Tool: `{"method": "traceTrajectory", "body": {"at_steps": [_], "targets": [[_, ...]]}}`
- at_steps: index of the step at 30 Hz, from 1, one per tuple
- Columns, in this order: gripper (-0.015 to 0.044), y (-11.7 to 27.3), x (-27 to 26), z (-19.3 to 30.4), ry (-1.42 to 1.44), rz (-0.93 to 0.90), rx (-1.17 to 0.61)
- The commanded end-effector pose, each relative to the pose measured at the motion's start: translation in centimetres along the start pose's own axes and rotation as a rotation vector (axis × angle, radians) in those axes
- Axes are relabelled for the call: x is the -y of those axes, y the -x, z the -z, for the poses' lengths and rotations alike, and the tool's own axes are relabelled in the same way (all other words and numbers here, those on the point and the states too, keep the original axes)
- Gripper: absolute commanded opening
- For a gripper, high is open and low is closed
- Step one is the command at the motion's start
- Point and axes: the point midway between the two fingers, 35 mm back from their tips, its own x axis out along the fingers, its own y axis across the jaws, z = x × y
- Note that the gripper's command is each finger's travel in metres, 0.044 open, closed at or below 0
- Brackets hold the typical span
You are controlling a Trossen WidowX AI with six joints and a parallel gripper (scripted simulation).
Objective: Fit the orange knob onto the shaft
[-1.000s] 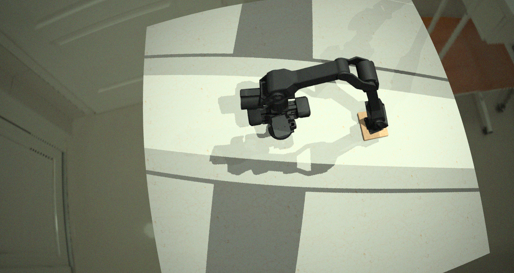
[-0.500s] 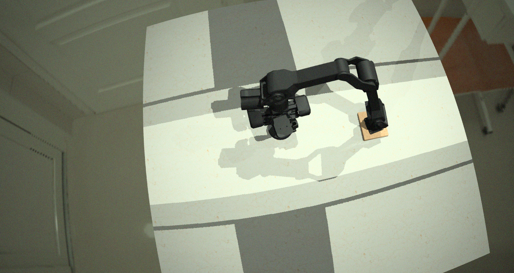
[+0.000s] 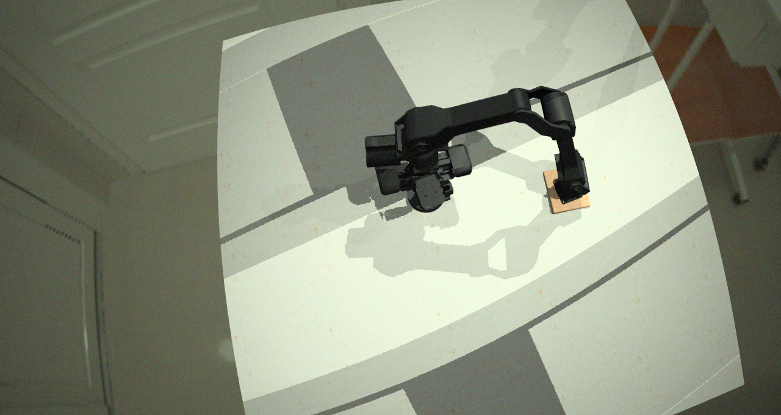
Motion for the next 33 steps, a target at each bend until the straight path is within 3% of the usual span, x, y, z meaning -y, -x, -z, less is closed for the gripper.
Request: {"method": "traceTrajectory", "body": {"at_steps": [1,13,33], "targets": [[0.0,0.2,0.1,0.04,0.004,0.003,-0.002],[0.0,0.39,0.09,0.03,0.213,0.003,-0.002],[0.0,-0.01,0.06,0.04,0.213,0.002,-0.002]]}}
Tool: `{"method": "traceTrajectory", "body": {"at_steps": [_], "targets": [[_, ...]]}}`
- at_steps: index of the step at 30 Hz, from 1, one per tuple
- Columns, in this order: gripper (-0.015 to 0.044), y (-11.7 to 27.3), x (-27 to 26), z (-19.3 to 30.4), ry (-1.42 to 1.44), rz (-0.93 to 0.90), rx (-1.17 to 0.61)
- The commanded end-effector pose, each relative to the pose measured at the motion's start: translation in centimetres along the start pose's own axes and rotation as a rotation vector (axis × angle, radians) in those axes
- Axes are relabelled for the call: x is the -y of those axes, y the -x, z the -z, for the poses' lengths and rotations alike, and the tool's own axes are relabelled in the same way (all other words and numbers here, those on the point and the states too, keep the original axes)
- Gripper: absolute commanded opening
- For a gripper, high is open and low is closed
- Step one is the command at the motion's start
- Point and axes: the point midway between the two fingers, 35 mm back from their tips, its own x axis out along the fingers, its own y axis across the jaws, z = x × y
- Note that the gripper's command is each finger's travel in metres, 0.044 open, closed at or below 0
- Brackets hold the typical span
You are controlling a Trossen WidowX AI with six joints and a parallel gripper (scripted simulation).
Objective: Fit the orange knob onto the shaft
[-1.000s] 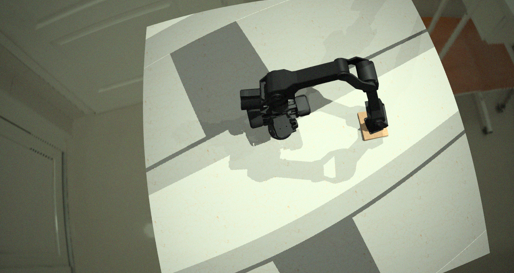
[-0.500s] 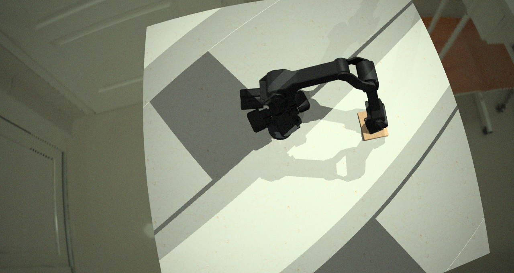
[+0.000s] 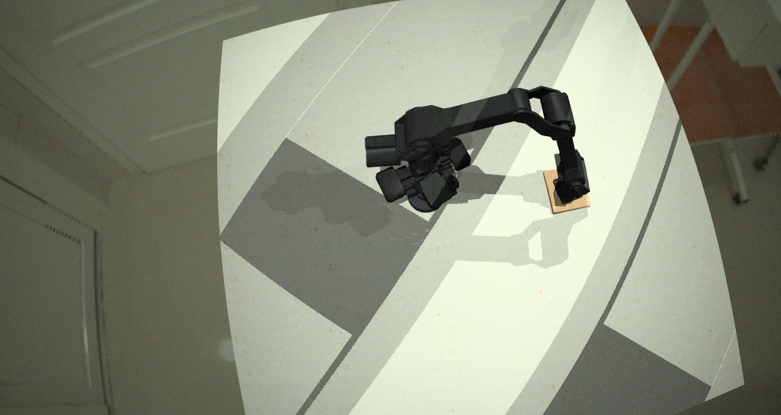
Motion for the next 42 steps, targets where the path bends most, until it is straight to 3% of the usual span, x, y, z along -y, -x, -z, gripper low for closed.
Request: {"method": "traceTrajectory", "body": {"at_steps": [1,20,28,42], "targets": [[0.0,-0.06,0.02,0.04,0.005,0.001,-0.001],[0.0,0.45,0.03,0.06,0.005,0.001,-0.001],[0.0,0.33,0.1,0.05,0.214,0.0,-0.001],[0.0,-0.01,0.0,0.03,0.214,0.0,-0.001]]}}
